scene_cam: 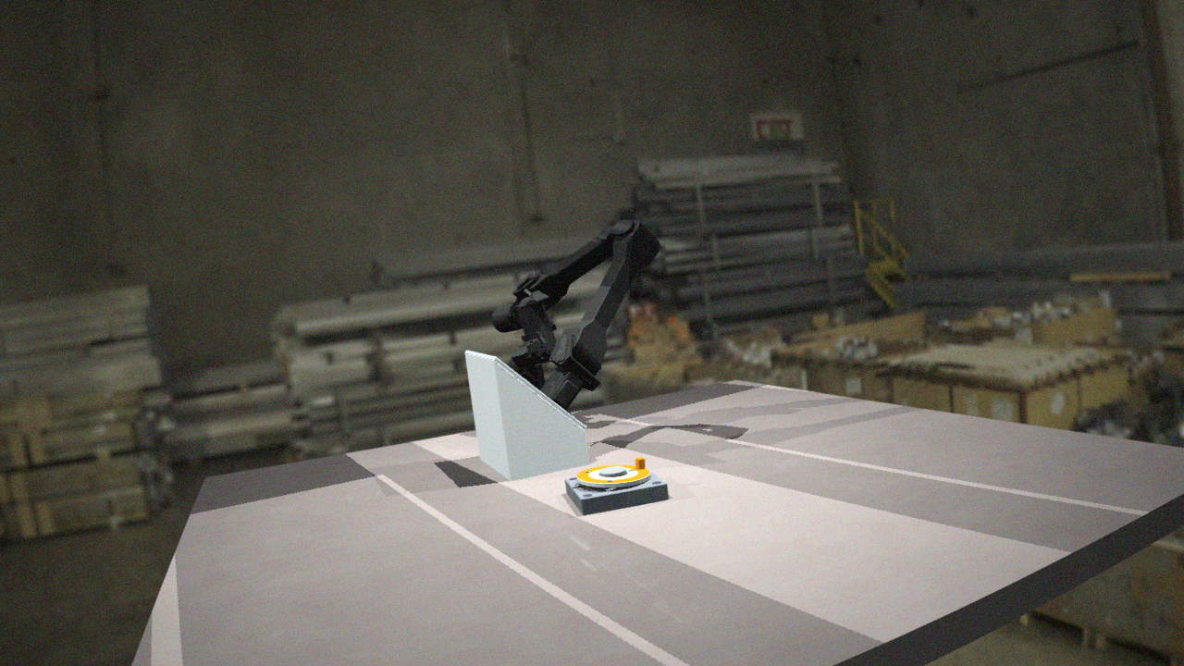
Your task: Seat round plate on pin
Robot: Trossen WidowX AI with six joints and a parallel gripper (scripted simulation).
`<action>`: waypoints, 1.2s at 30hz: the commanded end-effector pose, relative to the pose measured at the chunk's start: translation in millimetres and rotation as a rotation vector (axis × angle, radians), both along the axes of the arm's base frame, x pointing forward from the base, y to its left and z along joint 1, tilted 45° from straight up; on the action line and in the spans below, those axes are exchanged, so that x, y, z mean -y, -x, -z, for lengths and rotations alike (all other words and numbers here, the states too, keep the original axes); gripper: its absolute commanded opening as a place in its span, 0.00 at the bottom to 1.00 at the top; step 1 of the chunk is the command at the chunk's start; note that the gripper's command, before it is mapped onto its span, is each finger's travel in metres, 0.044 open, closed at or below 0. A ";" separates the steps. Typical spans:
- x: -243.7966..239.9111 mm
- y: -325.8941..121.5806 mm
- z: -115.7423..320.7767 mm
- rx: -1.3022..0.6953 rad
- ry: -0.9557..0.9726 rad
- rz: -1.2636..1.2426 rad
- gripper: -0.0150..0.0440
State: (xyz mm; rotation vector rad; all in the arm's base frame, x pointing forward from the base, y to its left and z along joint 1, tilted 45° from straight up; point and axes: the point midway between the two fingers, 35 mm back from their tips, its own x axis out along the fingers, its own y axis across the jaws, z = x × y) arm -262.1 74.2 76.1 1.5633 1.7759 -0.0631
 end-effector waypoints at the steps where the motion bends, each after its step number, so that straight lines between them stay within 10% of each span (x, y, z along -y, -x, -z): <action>1: 2.4 0.4 0.2 -0.002 0.003 -0.006 0.89; 15: 160.4 -20.3 27.5 -0.044 0.256 -0.343 0.26; 36: 301.6 -210.4 54.4 0.158 0.613 -0.616 0.25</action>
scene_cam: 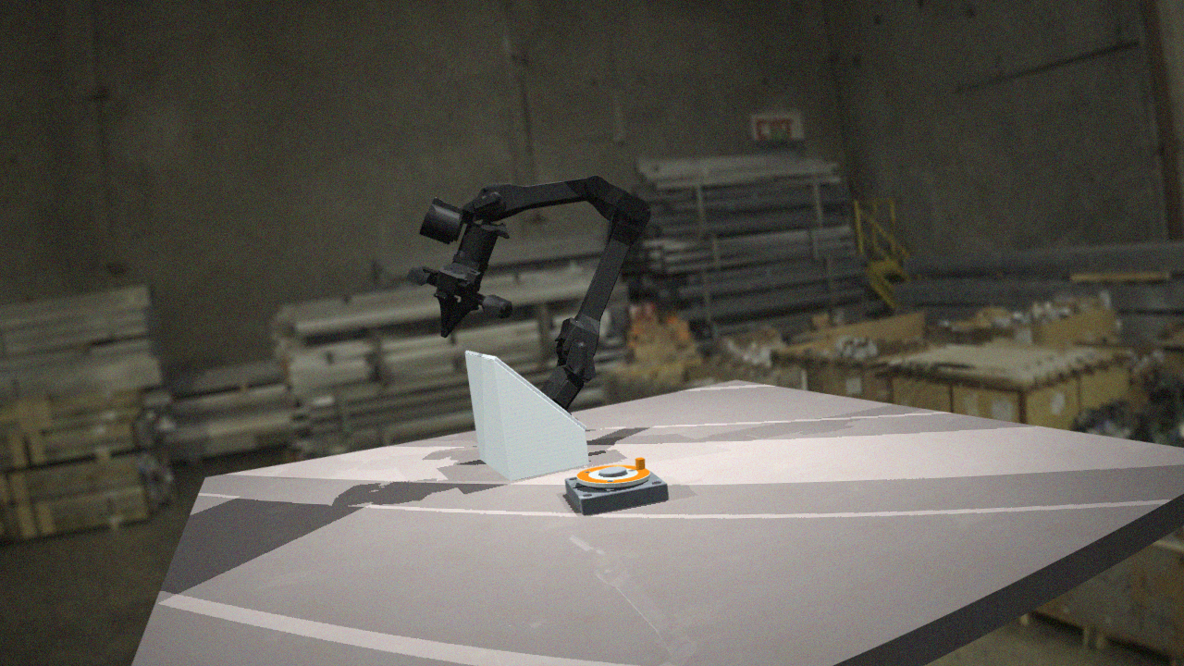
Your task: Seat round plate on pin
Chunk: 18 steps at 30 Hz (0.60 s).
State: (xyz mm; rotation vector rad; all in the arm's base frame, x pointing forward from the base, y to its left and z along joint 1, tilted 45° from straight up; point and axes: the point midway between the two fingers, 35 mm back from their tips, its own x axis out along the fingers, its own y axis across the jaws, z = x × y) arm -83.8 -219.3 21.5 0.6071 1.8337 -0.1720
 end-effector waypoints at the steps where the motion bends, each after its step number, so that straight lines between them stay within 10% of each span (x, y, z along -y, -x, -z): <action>1: 9.9 -46.4 0.4 0.045 0.035 -0.058 0.25; 18: -51.2 -256.6 4.4 0.377 -0.076 -0.227 0.25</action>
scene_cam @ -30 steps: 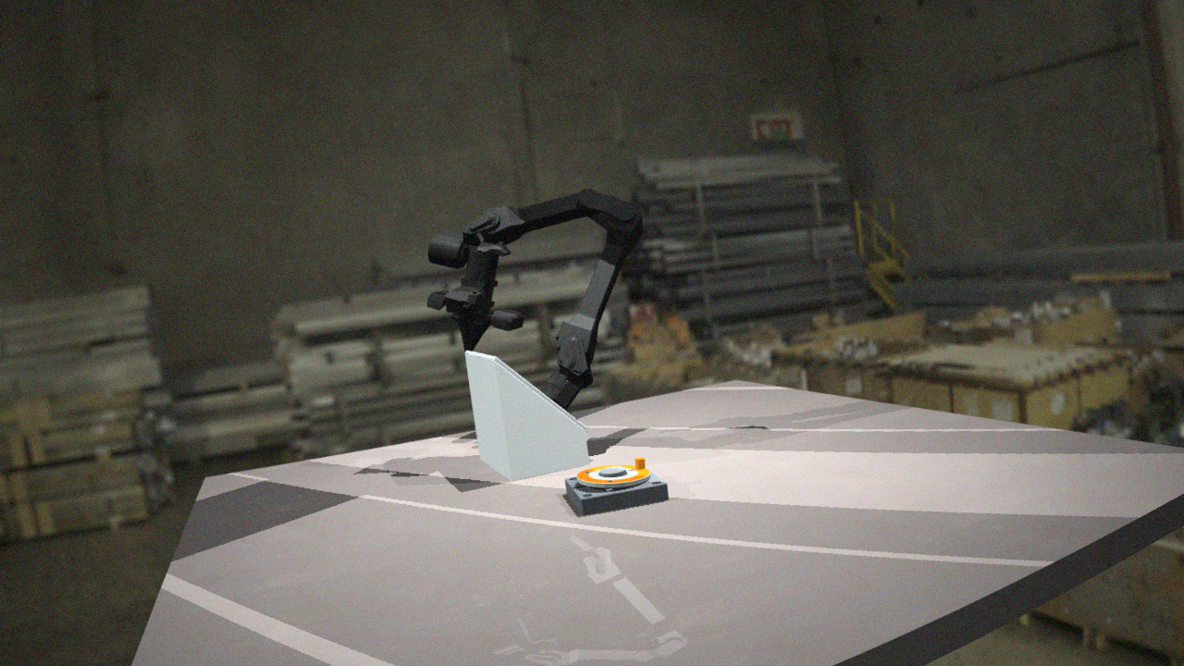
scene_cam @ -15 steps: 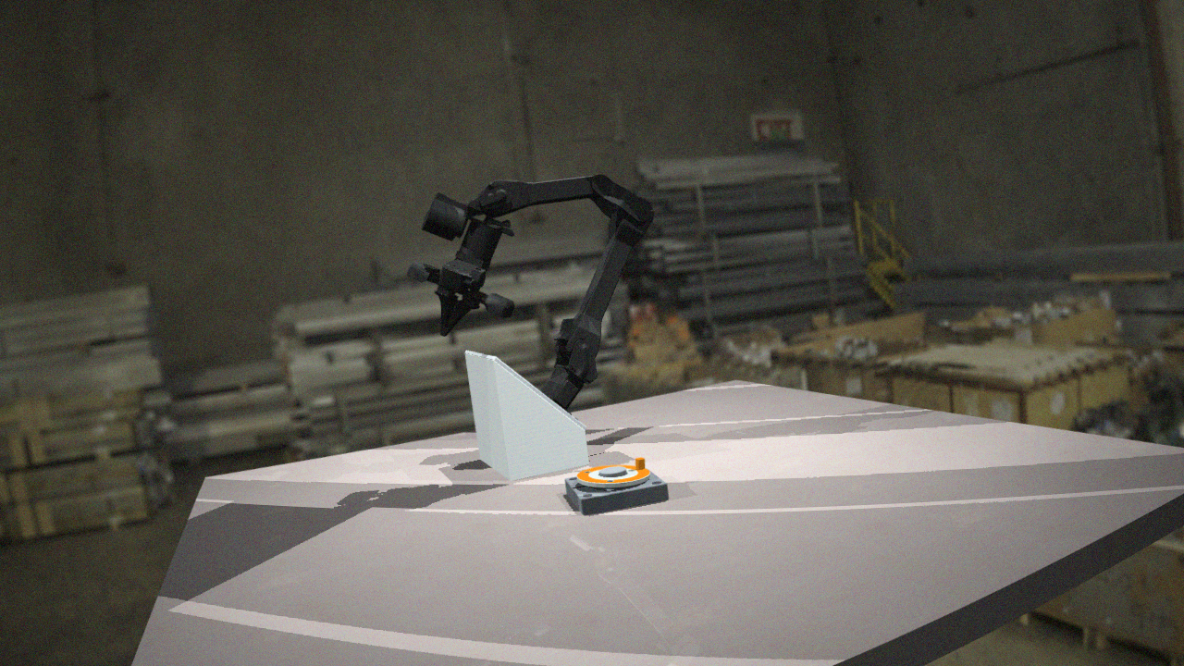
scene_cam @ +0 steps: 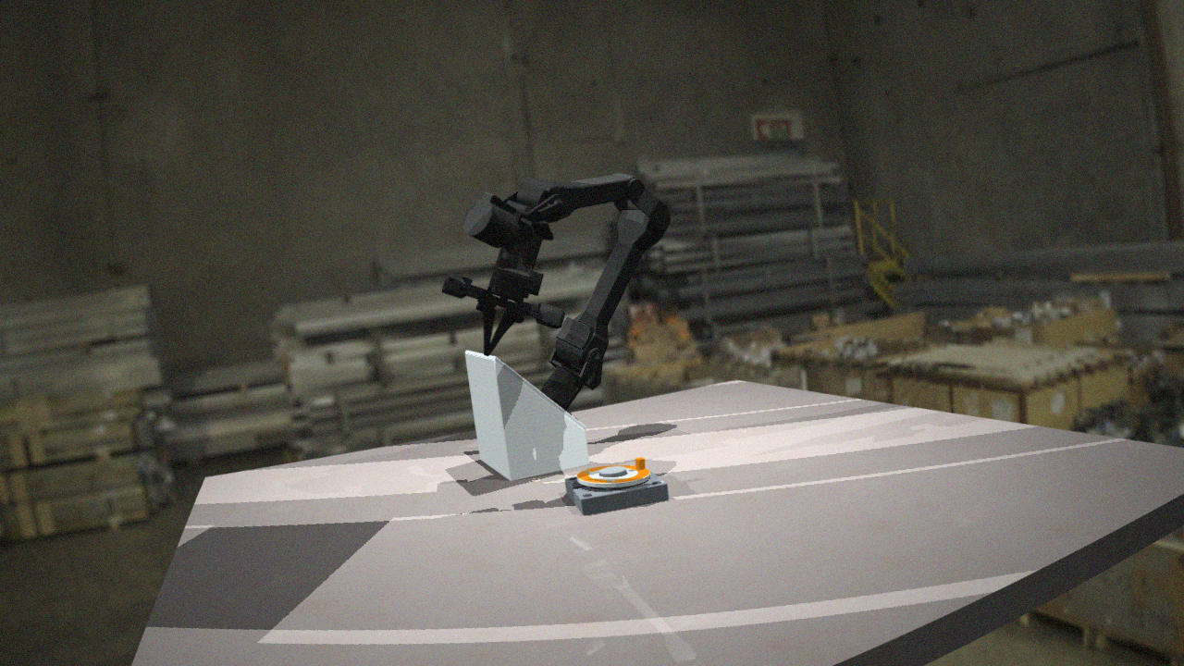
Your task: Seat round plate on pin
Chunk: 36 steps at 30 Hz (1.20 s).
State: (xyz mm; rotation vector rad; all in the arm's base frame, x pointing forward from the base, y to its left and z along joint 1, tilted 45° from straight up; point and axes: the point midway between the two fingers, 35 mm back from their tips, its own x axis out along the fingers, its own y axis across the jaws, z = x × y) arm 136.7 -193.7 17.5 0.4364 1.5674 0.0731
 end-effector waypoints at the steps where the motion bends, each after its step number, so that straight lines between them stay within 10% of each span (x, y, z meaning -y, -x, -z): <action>1: -36.6 -48.3 -0.4 0.060 -0.077 -0.056 0.25; 17: -207.0 -140.5 -27.0 0.125 -0.450 -0.195 0.25; 36: -243.6 -145.2 6.4 0.125 -0.459 -0.196 0.25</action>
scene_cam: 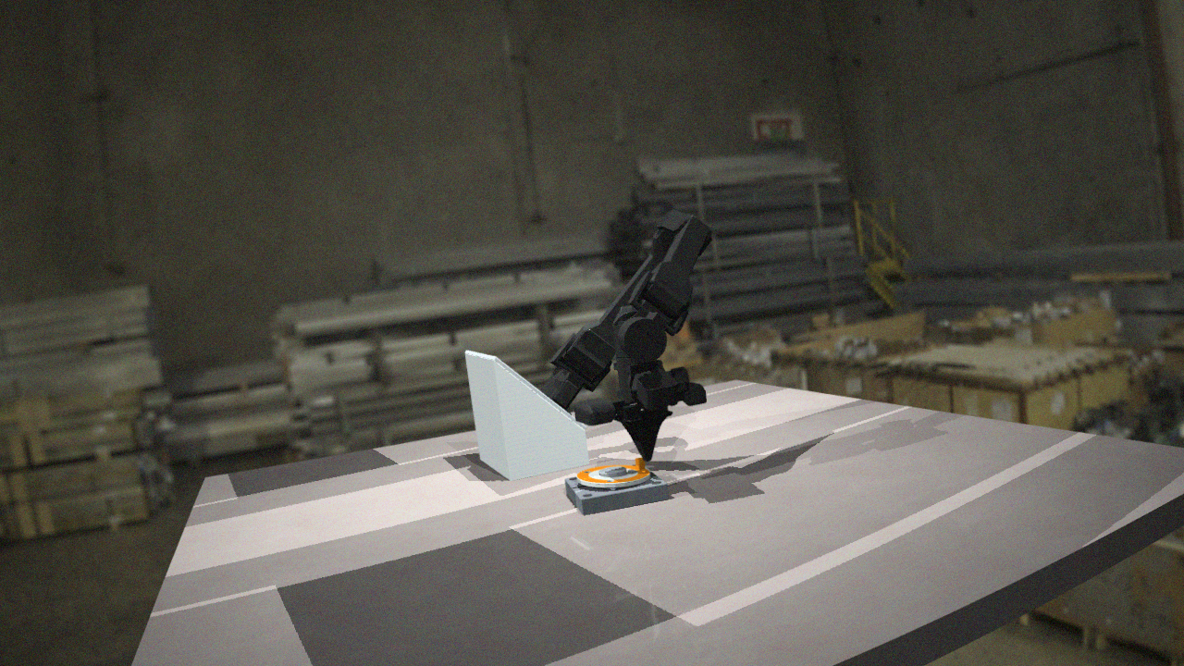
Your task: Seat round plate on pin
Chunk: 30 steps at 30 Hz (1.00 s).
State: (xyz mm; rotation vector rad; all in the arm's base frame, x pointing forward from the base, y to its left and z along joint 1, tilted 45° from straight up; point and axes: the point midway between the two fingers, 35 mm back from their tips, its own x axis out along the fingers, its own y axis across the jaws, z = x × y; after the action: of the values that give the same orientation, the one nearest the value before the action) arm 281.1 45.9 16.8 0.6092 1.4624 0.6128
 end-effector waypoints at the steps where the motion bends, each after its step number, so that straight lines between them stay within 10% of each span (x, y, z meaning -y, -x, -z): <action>1: -4.0 -0.7 5.7 -0.004 -0.005 0.009 0.25; 30: -3.0 34.0 8.5 -0.006 -0.005 0.009 0.25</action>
State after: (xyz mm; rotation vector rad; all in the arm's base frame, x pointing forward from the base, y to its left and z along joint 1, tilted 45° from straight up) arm 253.1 49.8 9.5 0.6292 1.4627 0.6079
